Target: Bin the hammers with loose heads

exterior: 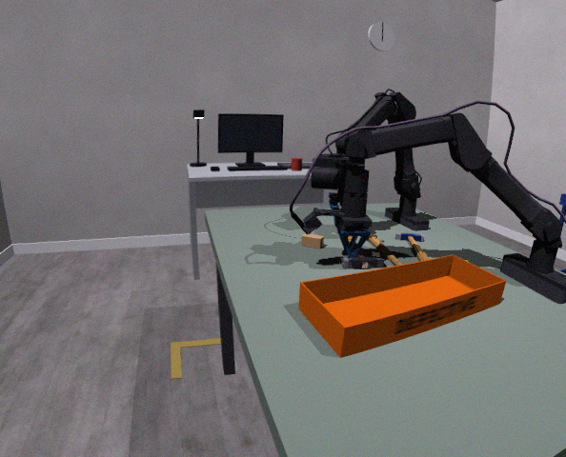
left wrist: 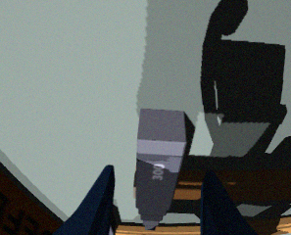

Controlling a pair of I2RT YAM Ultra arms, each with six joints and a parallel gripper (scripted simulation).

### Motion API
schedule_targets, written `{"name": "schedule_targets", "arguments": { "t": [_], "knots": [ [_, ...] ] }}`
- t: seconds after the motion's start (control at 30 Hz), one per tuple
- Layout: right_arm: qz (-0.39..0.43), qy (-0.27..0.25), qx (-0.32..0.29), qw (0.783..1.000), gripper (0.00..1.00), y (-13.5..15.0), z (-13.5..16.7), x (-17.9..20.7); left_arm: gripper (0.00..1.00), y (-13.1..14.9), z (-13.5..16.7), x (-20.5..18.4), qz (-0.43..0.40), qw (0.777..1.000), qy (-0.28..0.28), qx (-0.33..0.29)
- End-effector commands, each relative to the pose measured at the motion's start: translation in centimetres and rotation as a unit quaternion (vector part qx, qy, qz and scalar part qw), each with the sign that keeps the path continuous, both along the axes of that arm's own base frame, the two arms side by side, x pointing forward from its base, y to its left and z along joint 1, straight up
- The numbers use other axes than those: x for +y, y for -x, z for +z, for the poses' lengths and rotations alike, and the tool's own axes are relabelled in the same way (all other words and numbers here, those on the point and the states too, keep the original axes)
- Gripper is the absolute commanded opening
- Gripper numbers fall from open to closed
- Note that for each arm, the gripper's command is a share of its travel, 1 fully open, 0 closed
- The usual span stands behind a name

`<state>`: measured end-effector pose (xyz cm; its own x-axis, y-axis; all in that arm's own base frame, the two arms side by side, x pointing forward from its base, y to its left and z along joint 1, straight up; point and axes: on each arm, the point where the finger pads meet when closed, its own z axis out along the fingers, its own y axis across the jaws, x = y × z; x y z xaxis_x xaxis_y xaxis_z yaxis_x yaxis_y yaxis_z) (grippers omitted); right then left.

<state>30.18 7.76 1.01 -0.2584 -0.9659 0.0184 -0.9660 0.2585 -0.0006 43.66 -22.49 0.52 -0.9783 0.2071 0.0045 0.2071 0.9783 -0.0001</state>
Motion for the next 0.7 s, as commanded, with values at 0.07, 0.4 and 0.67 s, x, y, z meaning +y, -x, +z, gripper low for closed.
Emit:
{"name": "schedule_targets", "arguments": {
  "t": [0.07,0.4,0.67],
  "knots": [
    [0.003,-0.01,-0.006,1.0,0.54,-0.2,-1.0,0.6,0.45,-0.4,-0.1,0.4,0.001,1.0,0.004,-0.013],
    [0.003,-0.012,-0.015,1.0,0.54,-0.7,-1.0,0.7,0.45,-0.3,-1.5,0.3,0.0,1.0,0.002,-0.009],
    [0.003,-0.012,-0.015,1.0,0.42,-0.7,-1.0,0.7,0.45,-0.3,-1.5,0.3,0.0,1.0,0.002,-0.009]
  ]
}}
